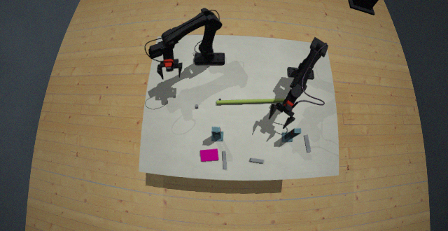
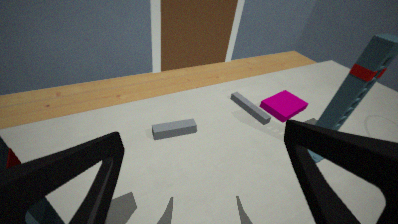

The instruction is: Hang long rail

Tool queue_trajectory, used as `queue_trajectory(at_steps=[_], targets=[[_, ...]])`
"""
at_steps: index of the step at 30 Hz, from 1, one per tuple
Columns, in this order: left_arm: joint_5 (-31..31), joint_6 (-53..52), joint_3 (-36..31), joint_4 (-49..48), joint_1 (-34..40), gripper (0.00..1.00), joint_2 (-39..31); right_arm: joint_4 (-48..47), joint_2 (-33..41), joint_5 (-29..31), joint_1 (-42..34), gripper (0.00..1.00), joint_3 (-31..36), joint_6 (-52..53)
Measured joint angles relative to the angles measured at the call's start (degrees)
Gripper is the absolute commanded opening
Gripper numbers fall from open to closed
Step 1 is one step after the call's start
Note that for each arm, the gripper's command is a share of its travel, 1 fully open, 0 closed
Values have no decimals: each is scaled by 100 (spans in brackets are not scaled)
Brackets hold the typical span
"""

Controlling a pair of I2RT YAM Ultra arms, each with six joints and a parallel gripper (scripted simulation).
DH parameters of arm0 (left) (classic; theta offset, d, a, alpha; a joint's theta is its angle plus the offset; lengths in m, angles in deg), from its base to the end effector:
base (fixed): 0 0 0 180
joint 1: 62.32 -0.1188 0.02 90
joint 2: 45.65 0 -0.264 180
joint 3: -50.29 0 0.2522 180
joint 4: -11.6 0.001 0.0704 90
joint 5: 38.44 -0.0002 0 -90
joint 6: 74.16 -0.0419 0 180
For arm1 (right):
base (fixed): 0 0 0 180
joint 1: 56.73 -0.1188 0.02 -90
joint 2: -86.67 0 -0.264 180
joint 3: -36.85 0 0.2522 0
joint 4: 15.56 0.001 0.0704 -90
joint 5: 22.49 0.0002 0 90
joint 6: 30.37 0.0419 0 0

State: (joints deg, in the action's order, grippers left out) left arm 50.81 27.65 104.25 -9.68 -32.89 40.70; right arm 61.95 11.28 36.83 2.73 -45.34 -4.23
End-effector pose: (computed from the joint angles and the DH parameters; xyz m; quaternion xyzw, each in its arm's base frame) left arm 0.2844 -0.1599 0.2253 0.1224 0.7625 -0.2285 0.5928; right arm 0.1406 -0.1943 0.3036 -0.0808 0.9483 -0.0184 0.3062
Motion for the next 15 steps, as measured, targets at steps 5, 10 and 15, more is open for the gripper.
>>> queue_trajectory(at_steps=[5, 10, 15], targets=[[1132, 9, -726, 92, 177, 100, -699, -1023, 688, -188, -828, 100, 973, 1211], [2048, 39, -1130, 214, 319, 100, -1137, -2057, 1182, -197, -1502, 100, 1692, 2385], [2780, 87, -1390, 332, 455, 100, -1445, -3368, 1641, 70, -2264, 100, 2455, 3637]])
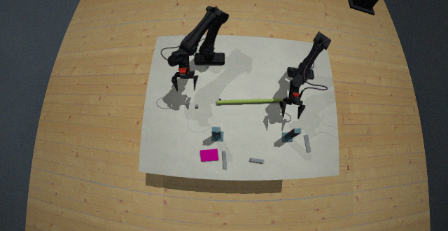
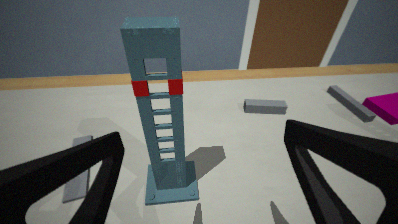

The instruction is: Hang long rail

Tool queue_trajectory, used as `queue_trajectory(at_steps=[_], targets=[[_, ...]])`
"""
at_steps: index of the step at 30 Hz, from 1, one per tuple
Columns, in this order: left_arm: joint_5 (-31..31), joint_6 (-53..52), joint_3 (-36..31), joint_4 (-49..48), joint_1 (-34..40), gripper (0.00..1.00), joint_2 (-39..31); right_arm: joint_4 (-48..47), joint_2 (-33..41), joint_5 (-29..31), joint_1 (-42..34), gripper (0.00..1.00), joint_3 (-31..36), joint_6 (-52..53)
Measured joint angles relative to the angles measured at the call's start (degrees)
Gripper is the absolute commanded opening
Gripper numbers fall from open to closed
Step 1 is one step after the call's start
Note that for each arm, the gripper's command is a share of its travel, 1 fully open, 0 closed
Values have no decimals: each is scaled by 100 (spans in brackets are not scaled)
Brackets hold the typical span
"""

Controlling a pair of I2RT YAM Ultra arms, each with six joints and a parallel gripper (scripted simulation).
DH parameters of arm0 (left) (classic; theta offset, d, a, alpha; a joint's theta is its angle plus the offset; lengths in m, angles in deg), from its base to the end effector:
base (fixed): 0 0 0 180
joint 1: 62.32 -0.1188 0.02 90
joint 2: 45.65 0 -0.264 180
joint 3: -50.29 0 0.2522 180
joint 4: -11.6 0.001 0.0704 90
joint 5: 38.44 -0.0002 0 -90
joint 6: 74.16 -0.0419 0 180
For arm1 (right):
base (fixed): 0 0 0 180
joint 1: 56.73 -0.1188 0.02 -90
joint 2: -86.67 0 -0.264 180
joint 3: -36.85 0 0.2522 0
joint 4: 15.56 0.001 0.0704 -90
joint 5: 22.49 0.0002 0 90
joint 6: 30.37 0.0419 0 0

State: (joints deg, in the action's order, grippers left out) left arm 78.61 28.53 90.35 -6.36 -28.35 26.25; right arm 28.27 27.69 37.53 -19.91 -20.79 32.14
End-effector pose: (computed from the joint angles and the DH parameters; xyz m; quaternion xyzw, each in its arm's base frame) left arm 0.2241 -0.1268 0.2107 -0.0004 0.7790 -0.0683 0.6233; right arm 0.1822 -0.1090 0.2633 -0.0257 0.8981 0.0064 0.4391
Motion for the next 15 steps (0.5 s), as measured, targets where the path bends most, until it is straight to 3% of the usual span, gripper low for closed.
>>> queue_trajectory(at_steps=[6, 15], targets=[[540, 55, -184, 140, 83, 100, -225, -1541, 160, 675, -866, 100, 776, 1305], [765, 81, -227, 225, 114, 100, -315, -3604, 9, 1954, -2315, 100, 1543, 2581]])
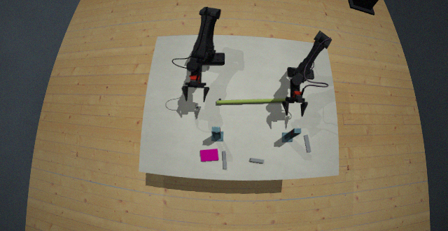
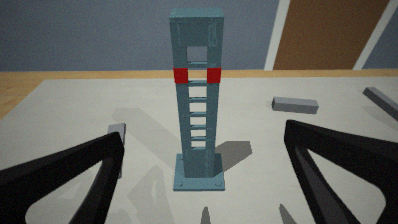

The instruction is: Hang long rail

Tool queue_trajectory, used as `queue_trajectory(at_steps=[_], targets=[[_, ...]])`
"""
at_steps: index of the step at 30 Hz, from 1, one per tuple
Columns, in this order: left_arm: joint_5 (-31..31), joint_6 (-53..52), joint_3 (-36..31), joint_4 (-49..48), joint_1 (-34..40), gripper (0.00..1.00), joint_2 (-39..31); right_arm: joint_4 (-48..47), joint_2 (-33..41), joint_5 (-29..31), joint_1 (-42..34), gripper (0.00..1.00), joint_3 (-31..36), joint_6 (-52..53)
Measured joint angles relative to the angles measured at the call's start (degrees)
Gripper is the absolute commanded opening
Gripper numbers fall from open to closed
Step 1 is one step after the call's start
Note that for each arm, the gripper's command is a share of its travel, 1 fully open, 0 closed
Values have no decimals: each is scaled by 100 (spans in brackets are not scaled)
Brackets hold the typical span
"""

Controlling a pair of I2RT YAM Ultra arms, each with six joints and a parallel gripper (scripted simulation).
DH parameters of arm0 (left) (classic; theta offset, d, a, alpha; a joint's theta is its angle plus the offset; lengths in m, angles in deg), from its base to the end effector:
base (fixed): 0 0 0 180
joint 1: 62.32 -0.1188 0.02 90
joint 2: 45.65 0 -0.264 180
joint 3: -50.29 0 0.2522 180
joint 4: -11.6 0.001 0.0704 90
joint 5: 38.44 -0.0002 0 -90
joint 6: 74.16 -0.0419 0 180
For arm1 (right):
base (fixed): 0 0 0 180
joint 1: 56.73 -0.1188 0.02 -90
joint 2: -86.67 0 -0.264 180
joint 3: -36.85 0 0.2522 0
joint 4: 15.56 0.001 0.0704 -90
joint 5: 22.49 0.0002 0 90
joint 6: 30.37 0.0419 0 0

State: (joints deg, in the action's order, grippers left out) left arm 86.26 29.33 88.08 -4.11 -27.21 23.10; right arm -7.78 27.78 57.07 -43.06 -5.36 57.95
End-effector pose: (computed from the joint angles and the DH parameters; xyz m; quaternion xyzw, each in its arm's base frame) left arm 0.2120 -0.1187 0.2073 -0.0355 0.7790 -0.0225 0.6256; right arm 0.2223 -0.0452 0.2260 0.0385 0.8379 0.0038 0.5444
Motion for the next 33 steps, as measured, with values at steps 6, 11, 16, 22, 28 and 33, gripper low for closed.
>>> queue_trajectory(at_steps=[6, 11, 16, 22, 28, 33], targets=[[28, 0, 0, 11, 4, 100, -15, -1421, -841, 863, -1416, 100, 306, 551], [33, 0, 0, 15, 7, 100, -17, -2520, -1731, 1462, -2452, 100, 376, 855], [33, 0, 0, 15, 7, 100, -17, -3331, -2236, 1895, -2697, 100, 382, 977], [33, 0, 0, 15, 7, 100, -17, -3917, -2667, 2149, -2846, 100, 385, 999], [33, 0, 0, 15, 7, 100, -17, -4098, -2702, 2216, -2852, 100, 382, 999], [33, 0, 0, 15, 7, 100, -17, -4157, -2702, 2234, -2852, 100, 382, 999]])
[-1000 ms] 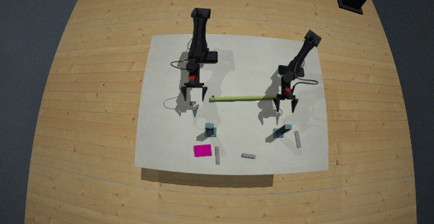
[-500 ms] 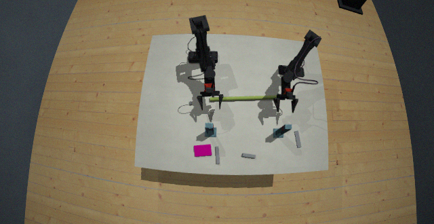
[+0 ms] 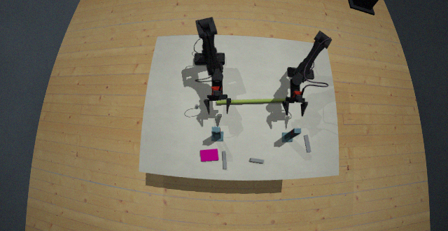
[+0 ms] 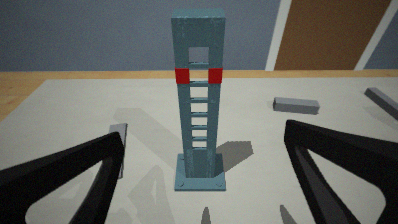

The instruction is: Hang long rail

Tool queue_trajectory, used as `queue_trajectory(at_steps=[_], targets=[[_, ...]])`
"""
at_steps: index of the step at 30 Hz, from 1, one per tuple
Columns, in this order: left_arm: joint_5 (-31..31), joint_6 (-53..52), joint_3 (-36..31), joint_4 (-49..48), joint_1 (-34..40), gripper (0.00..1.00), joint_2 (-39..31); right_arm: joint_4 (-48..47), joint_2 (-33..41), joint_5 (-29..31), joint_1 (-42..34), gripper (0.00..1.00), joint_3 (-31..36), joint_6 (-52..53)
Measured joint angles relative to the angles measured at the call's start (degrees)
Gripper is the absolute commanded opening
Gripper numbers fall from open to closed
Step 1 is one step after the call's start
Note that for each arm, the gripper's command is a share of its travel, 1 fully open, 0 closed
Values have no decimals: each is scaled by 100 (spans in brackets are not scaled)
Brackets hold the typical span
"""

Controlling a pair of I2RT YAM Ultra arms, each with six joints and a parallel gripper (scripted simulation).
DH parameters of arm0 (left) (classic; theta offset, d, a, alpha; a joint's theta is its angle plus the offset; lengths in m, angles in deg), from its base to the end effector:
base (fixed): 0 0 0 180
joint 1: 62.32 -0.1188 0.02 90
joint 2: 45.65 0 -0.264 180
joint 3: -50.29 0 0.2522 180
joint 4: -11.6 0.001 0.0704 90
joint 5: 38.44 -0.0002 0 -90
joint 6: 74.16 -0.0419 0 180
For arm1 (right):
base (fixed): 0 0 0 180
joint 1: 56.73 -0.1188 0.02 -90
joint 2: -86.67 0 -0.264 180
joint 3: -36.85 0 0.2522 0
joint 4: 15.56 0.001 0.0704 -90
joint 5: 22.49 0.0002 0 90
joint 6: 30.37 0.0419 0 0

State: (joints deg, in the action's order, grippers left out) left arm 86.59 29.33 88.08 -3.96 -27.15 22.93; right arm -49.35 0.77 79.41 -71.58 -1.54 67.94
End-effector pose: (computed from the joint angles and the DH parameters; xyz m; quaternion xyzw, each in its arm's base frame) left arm 0.2116 -0.1185 0.2078 -0.0370 0.7786 -0.0207 0.6261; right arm 0.2723 0.0643 0.1695 0.0193 0.7846 0.0434 0.6181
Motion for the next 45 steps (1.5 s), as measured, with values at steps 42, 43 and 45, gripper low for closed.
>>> queue_trajectory(at_steps=[42, 43, 45], targets=[[-2553, -3687, 2723, 5414, -44, 48, 1934, 4087, -1147, -636, -122, 48, -2037, -3005], [-2623, -3790, 2813, 5574, -46, 48, 2000, 4297, -1204, -669, -129, 48, -2157, -3145], [-2763, -3991, 2990, 5890, -50, 48, 2127, 4719, -1314, -732, -140, 48, -2396, -3423]])
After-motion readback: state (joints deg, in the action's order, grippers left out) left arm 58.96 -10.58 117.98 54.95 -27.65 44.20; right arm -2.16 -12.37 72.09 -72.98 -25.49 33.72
